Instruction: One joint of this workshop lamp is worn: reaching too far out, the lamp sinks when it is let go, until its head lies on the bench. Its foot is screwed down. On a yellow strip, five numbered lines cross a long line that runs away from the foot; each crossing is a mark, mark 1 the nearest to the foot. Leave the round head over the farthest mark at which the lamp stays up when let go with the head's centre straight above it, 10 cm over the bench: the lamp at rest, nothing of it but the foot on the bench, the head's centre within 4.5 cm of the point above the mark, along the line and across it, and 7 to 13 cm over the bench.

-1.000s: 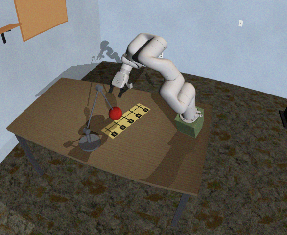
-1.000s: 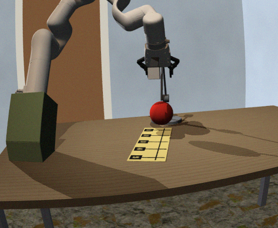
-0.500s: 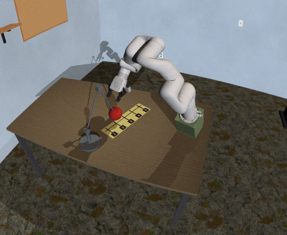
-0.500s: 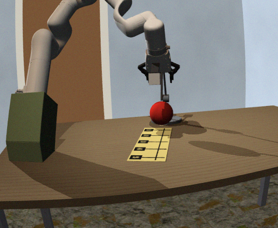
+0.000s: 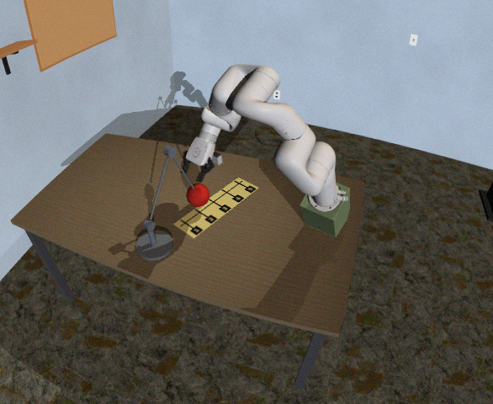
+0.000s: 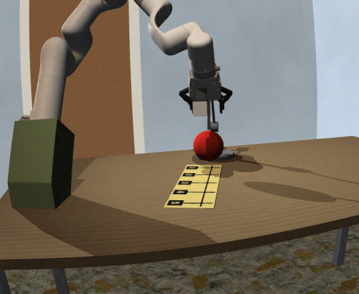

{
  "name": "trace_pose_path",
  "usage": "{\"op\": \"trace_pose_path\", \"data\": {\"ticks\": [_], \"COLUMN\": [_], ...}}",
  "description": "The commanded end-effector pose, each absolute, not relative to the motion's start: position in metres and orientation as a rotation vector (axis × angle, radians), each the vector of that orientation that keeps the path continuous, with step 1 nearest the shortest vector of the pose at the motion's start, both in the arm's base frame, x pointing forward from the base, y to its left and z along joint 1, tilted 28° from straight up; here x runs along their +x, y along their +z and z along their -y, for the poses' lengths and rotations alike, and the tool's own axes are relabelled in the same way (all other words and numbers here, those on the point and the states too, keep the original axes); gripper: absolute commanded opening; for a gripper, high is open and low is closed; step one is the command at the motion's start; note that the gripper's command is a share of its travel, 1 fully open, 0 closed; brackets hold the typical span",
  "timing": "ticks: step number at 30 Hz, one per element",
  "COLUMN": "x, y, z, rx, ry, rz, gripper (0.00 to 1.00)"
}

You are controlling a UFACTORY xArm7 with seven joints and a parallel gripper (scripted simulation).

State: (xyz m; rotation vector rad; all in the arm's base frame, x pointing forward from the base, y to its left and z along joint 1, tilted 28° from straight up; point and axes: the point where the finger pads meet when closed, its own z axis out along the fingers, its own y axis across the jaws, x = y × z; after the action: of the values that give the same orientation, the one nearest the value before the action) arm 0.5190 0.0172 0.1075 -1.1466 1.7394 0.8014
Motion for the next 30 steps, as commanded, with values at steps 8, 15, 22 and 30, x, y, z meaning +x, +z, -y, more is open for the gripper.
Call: {"op": "trace_pose_path", "data": {"ticks": [8,15,22,30], "x": [0.526,0.528,0.530,0.529], "y": [0.102,0.100,0.100,0.100], "z": [-0.030,-0.035,-0.038,-0.037], "rx": [-1.148,-1.147,-1.147,-1.147], "ry": [0.794,0.793,0.793,0.793], "rz": [-1.742,-1.742,-1.741,-1.741], "gripper": [1.00,1.00,0.00,0.00]}}
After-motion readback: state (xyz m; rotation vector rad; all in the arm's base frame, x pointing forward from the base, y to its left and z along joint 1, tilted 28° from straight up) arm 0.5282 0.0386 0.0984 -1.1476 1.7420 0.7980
